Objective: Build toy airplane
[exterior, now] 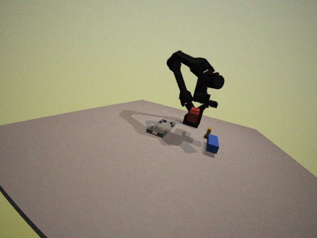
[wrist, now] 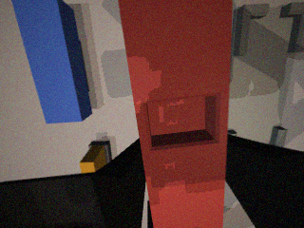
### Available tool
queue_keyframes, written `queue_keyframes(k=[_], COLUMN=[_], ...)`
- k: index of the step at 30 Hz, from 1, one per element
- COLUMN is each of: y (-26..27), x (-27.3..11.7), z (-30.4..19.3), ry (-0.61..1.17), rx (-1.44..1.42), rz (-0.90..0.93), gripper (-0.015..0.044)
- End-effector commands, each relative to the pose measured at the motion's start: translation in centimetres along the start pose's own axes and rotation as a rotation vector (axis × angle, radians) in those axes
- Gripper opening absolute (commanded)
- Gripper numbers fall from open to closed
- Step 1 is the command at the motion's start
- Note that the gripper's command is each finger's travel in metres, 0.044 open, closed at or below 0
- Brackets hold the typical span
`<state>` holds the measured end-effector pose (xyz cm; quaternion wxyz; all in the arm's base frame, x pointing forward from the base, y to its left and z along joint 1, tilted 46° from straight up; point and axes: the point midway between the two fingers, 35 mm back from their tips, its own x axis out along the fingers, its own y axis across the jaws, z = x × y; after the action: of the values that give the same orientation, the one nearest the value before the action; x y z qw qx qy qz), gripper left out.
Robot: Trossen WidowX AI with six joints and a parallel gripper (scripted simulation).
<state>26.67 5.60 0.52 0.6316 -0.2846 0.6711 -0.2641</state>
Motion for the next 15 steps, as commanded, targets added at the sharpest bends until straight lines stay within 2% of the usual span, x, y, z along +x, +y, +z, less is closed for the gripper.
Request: queue_keyframes(k=[1, 15], y=[-0.2, -2.5], x=[-1.7, -0.9], z=[-0.1, 0.6], ry=[-0.005, -0.007], rx=[0.011, 0.006], rz=[0.008, 0.022], gripper=[0.0000, 0.0000])
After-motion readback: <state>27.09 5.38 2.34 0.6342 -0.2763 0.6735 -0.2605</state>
